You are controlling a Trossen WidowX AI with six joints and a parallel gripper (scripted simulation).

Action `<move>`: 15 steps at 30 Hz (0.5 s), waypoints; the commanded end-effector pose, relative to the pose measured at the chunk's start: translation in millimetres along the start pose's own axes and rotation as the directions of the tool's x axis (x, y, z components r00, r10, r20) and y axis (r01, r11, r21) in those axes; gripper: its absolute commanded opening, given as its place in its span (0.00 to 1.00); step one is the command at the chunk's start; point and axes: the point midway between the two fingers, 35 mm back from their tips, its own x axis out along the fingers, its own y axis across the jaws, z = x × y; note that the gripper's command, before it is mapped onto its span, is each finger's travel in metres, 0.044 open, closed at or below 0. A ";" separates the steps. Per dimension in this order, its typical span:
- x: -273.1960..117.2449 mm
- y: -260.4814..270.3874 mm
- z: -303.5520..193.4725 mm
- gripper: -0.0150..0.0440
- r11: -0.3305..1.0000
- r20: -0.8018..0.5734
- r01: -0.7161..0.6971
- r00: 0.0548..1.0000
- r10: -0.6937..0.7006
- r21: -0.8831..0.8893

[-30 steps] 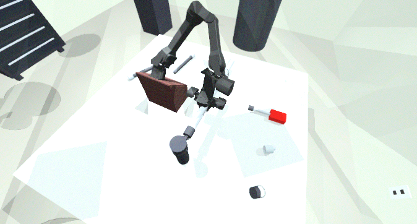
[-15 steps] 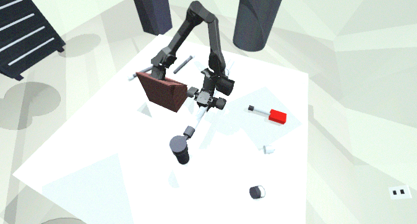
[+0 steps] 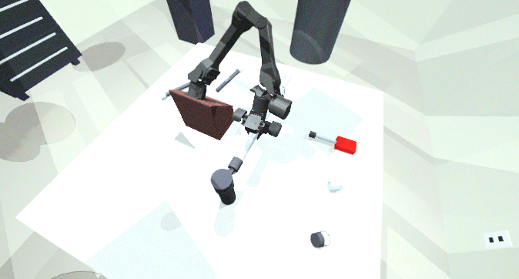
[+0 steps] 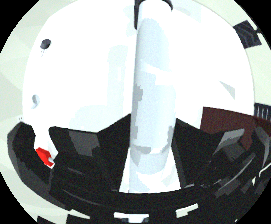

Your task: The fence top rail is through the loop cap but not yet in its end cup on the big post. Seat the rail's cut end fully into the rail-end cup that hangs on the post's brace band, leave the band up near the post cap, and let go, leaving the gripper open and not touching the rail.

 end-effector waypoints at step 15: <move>-1.2 -0.1 3.7 0.25 1.000 0.008 0.000 1.000 0.000 0.000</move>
